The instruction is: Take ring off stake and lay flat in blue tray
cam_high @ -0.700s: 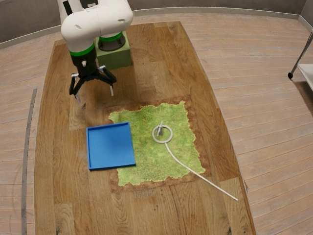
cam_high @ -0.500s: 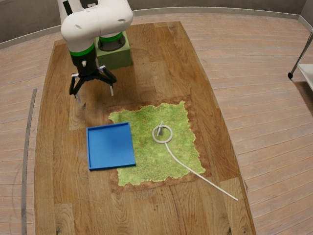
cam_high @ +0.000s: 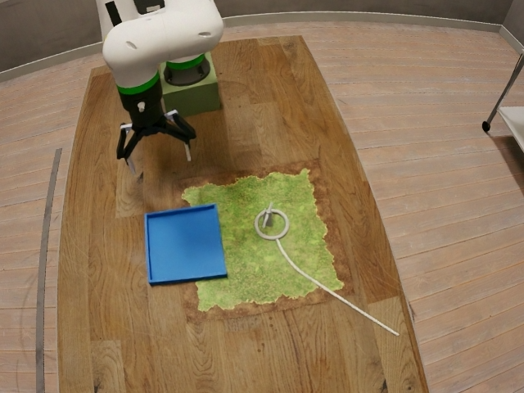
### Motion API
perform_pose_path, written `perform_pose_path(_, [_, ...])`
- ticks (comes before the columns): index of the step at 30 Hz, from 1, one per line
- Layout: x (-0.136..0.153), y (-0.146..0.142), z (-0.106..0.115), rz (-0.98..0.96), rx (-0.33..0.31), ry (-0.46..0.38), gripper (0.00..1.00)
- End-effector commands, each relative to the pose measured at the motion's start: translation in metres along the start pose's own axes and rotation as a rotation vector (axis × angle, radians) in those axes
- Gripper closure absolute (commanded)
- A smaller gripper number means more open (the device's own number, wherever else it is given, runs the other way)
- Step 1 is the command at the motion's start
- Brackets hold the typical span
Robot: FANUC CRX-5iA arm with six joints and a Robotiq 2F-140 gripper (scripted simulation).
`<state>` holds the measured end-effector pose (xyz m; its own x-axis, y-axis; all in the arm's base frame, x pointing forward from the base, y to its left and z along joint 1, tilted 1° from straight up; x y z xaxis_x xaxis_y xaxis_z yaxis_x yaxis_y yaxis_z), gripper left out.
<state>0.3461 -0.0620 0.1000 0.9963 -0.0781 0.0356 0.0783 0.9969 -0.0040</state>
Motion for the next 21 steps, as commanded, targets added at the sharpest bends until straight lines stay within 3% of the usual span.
perform_pose_path(1, [0.024,0.026,0.005,-0.071,0.001,0.001,0.0])
perform_pose_path(4, [0.052,0.063,0.01,-0.167,0.003,0.004,0.0])
perform_pose_path(6, [0.052,0.063,0.01,-0.167,0.003,0.004,0.0])
perform_pose_path(7, [0.067,0.087,0.012,-0.224,0.004,0.006,0.0])
perform_pose_path(9, [0.067,0.087,0.012,-0.224,0.004,0.006,0.0])
perform_pose_path(10, [0.081,0.113,0.013,-0.284,0.004,0.008,0.0])
perform_pose_path(13, [0.081,0.113,0.013,-0.284,0.004,0.008,0.0])
perform_pose_path(14, [0.094,0.141,0.014,-0.344,0.005,0.01,0.0])
perform_pose_path(15, [0.094,0.141,0.014,-0.344,0.005,0.01,0.0])
perform_pose_path(16, [0.105,0.169,0.014,-0.401,0.004,0.013,0.0])
perform_pose_path(18, [0.105,0.169,0.014,-0.401,0.004,0.013,0.0])
perform_pose_path(19, [0.113,0.194,0.013,-0.453,0.004,0.014,0.0])
perform_pose_path(21, [0.113,0.194,0.013,-0.453,0.004,0.014,0.0])
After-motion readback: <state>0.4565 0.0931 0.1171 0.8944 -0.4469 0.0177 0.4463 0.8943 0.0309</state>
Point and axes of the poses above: the point where the finger pads meet when closed, its own z axis back along the fingers, its own y axis across the jaws, x = y × z, the point moved 10 cm from there along z, back along the fingers, and after that the axes turned 14 degrees about -z, right-handed, at the moved point
